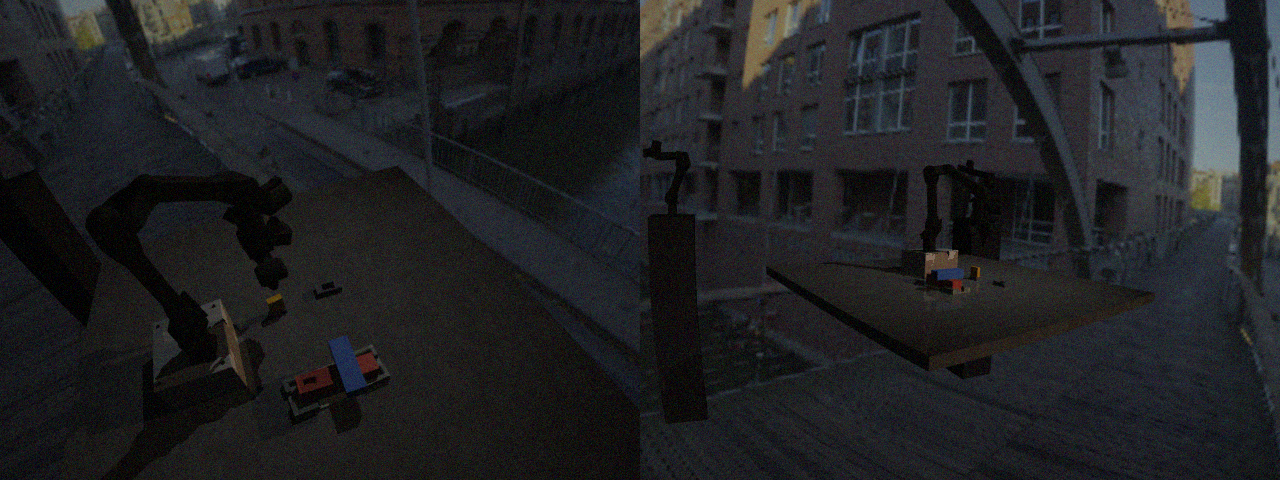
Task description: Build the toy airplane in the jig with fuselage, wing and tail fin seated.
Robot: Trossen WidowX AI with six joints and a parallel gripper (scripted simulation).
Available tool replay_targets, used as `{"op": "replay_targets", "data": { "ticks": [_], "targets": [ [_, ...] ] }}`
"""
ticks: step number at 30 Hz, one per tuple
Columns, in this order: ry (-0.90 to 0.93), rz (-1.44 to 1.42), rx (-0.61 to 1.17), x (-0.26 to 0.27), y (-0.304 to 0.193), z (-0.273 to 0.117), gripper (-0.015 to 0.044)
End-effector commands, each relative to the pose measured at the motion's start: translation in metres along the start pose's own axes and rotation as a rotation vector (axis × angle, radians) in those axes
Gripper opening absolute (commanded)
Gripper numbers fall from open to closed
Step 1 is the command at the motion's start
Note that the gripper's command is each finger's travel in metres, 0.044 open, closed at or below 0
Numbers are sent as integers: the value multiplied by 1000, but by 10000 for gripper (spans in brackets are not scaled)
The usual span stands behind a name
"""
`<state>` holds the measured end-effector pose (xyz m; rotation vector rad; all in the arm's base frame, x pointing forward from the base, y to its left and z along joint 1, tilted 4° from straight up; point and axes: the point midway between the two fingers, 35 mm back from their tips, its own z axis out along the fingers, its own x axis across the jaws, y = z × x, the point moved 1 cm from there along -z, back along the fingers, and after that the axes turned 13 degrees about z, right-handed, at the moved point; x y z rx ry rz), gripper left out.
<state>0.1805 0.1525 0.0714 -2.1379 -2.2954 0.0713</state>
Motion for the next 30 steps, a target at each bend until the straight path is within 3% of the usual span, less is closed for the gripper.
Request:
{"op": "replay_targets", "data": {
  "ticks": [1, 6, 30],
  "targets": [
    [3, 13, 0, 4, -6, 3, 440],
    [3, 13, 0, 4, -7, 56, 440],
    [2, 13, 0, 4, -6, 92, 440]
  ]
}}
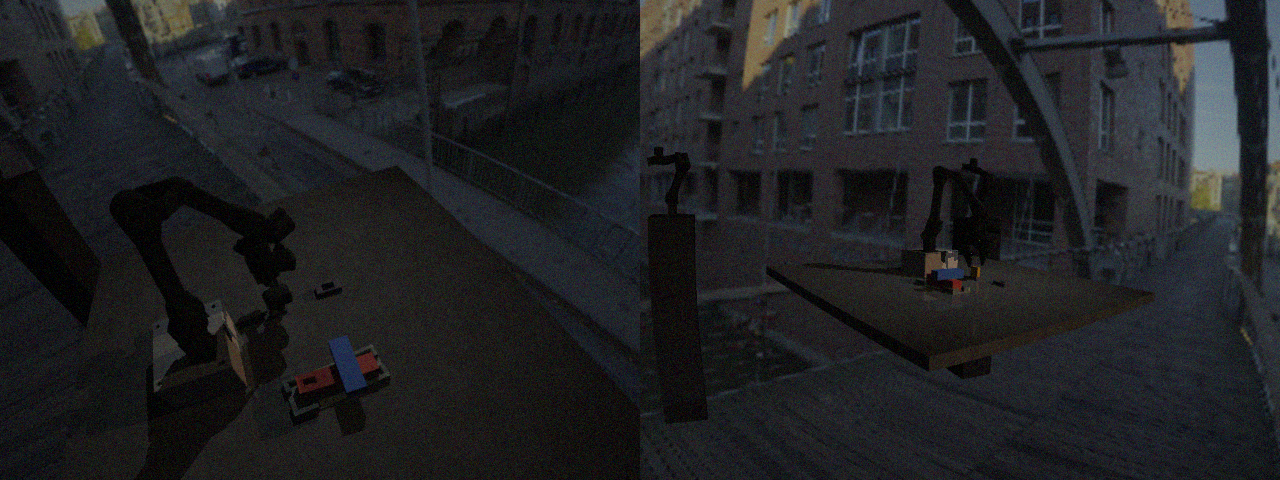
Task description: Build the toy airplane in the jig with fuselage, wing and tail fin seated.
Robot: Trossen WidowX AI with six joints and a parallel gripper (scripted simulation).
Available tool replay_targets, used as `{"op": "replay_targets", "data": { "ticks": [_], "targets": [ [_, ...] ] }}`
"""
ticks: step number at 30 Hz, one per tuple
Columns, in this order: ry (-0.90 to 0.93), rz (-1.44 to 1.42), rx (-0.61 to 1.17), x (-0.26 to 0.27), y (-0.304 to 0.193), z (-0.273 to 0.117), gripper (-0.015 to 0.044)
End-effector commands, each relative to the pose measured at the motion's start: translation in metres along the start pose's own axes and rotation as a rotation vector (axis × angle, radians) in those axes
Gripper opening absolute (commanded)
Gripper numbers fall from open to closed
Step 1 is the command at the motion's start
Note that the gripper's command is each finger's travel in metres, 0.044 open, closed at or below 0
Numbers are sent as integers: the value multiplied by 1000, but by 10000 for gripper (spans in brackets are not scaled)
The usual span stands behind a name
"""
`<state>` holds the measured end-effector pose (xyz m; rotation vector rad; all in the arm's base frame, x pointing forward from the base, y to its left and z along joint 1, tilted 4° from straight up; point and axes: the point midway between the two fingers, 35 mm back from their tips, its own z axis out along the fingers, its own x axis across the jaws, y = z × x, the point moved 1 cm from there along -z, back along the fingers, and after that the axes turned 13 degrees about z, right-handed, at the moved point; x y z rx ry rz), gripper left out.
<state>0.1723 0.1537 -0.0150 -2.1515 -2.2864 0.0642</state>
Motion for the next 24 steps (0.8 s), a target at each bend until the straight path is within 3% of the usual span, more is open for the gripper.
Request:
{"op": "replay_targets", "data": {
  "ticks": [1, 23, 24],
  "targets": [
    [1, 3, 5, 0, -1, 7, 440],
    [1, 3, 6, -1, -3, 39, 440],
    [1, 3, 6, -1, -3, 39, 414]
  ]
}}
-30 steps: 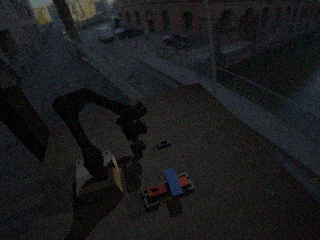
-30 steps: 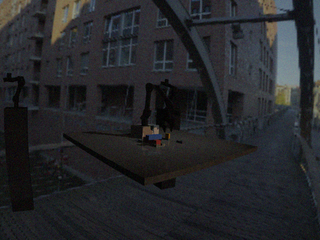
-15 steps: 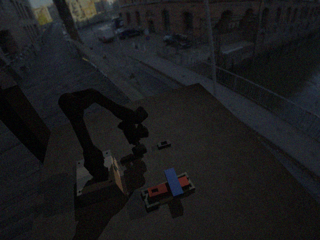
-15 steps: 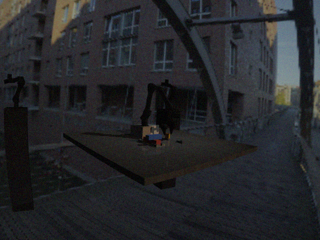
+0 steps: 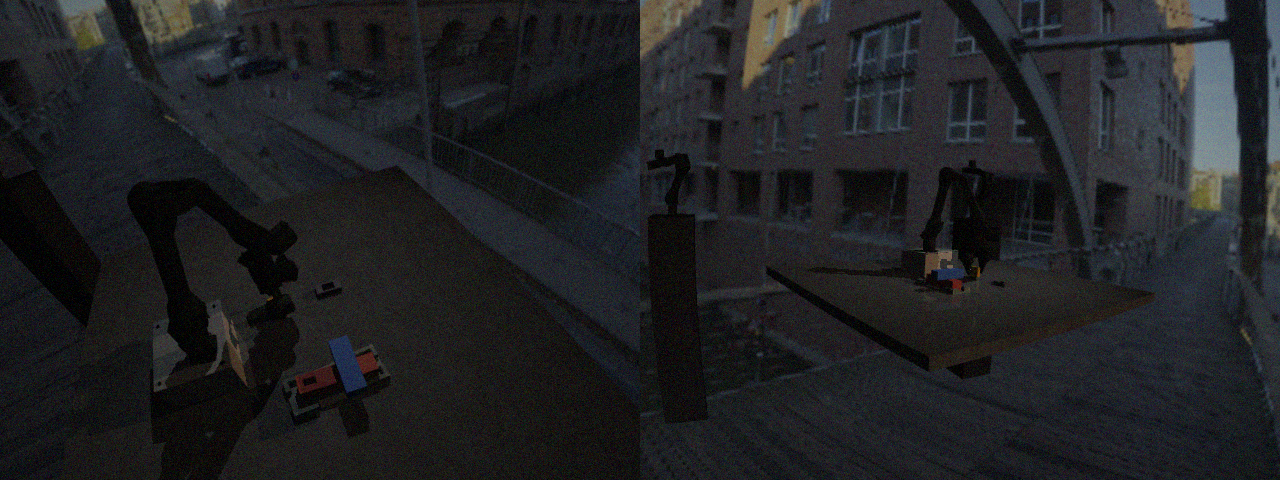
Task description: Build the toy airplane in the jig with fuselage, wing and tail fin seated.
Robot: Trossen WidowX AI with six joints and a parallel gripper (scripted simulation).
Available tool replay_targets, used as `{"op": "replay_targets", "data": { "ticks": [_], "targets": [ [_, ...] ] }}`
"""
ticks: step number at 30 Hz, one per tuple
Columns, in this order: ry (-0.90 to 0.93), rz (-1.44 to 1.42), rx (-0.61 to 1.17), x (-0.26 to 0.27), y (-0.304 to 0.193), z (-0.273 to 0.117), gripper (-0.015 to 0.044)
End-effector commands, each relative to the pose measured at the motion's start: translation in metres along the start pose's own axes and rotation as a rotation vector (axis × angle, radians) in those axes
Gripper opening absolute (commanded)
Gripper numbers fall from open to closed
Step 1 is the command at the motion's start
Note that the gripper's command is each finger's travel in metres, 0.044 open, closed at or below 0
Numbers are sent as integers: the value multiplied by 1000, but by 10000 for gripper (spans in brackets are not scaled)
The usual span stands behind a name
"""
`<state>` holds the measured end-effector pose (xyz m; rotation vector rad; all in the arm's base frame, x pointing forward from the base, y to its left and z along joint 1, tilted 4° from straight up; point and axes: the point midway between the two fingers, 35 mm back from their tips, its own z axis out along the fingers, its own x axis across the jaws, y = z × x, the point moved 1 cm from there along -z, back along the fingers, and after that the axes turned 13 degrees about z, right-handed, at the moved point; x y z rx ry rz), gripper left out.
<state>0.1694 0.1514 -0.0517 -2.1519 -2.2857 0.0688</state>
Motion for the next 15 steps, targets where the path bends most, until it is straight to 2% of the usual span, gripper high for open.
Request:
{"op": "replay_targets", "data": {
  "ticks": [1, 13, 15],
  "targets": [
    [3, 2, 4, 0, -1, 3, 388],
    [3, 2, 4, 0, -1, 3, 73],
    [3, 2, 4, 0, -1, 3, 59]
  ]
}}
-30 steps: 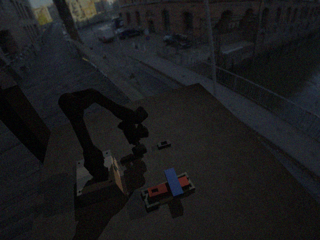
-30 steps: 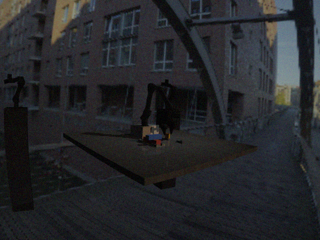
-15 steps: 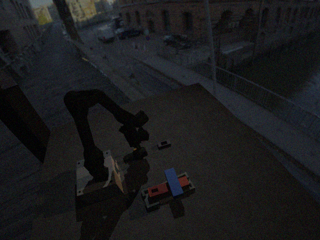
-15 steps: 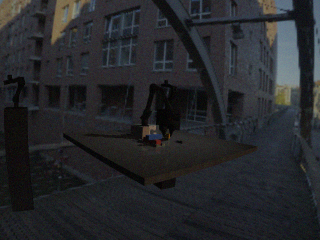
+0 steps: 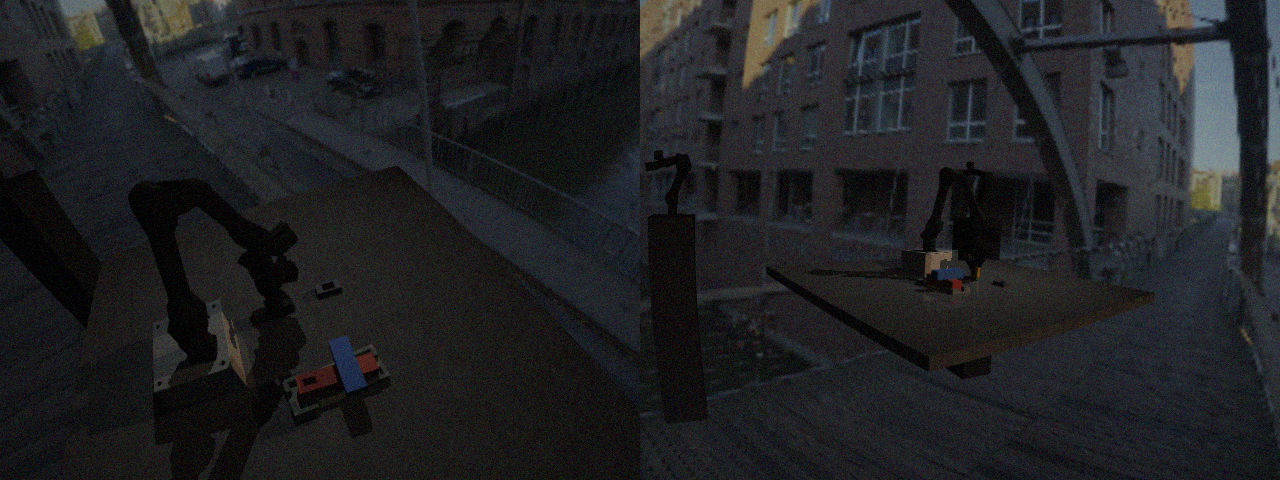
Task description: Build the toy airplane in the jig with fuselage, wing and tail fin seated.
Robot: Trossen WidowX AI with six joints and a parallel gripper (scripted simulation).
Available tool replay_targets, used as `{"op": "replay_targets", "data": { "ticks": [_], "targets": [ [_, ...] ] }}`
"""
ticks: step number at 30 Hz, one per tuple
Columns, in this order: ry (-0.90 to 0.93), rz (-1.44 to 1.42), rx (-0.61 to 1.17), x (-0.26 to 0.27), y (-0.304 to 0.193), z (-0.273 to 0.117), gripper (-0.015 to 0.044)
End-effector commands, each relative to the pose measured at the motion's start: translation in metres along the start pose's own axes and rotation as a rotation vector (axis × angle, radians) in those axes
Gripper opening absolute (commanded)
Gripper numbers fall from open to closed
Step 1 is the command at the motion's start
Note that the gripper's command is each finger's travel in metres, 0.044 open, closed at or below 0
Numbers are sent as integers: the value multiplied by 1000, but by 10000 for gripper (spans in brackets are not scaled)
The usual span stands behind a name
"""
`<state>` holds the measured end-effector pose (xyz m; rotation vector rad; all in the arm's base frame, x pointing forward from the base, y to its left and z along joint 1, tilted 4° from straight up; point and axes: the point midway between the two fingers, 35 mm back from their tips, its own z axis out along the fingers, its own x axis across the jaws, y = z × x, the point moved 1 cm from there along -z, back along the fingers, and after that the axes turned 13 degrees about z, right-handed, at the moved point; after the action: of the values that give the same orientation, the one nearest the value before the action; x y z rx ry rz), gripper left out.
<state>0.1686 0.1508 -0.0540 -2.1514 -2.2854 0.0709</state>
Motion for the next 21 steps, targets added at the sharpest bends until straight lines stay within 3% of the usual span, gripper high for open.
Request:
{"op": "replay_targets", "data": {
  "ticks": [1, 7, 21],
  "targets": [
    [3, 2, 2, 0, 0, 0, 53],
    [3, 2, 2, 0, 0, 0, 0],
    [17, -19, 13, 4, 5, -28, 0]
  ]
}}
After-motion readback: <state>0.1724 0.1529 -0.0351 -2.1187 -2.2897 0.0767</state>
